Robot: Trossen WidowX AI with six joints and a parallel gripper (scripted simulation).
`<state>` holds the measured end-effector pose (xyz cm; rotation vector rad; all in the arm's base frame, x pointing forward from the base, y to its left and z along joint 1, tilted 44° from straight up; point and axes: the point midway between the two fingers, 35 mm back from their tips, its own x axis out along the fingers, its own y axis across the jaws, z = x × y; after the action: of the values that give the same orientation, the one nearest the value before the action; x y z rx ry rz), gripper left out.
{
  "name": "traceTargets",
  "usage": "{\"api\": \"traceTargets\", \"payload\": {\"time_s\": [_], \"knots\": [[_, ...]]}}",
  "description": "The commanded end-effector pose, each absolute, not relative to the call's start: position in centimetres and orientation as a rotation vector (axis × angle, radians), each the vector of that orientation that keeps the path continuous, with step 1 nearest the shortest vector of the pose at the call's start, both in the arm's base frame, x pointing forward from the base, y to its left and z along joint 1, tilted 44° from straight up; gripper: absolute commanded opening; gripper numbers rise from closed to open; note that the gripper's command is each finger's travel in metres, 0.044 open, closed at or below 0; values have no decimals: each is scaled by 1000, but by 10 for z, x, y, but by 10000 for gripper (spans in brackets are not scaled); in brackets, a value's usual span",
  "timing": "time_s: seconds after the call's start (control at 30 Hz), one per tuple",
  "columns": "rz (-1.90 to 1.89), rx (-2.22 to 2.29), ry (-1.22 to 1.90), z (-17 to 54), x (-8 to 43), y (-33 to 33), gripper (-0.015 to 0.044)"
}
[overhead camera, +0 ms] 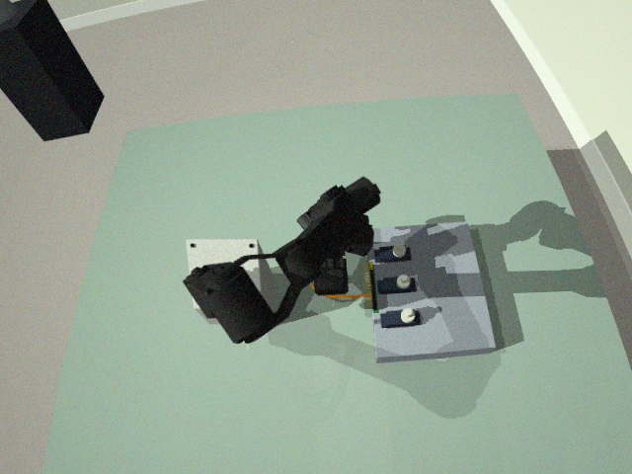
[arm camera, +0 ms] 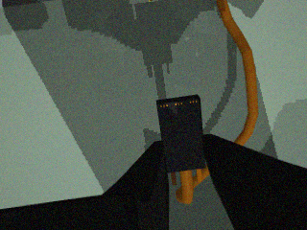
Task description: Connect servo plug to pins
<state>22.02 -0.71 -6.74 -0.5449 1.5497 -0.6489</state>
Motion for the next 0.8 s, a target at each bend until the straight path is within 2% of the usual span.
{"api": "traceTargets", "payload": {"time_s": [0.0, 0.37, 0.77], "knots": [[-646, -556, 1554, -70, 218, -11, 0], [-646, -555, 1552, -67, 253, -10, 0], [-647, -555, 1552, -69, 261, -12, 0]]}}
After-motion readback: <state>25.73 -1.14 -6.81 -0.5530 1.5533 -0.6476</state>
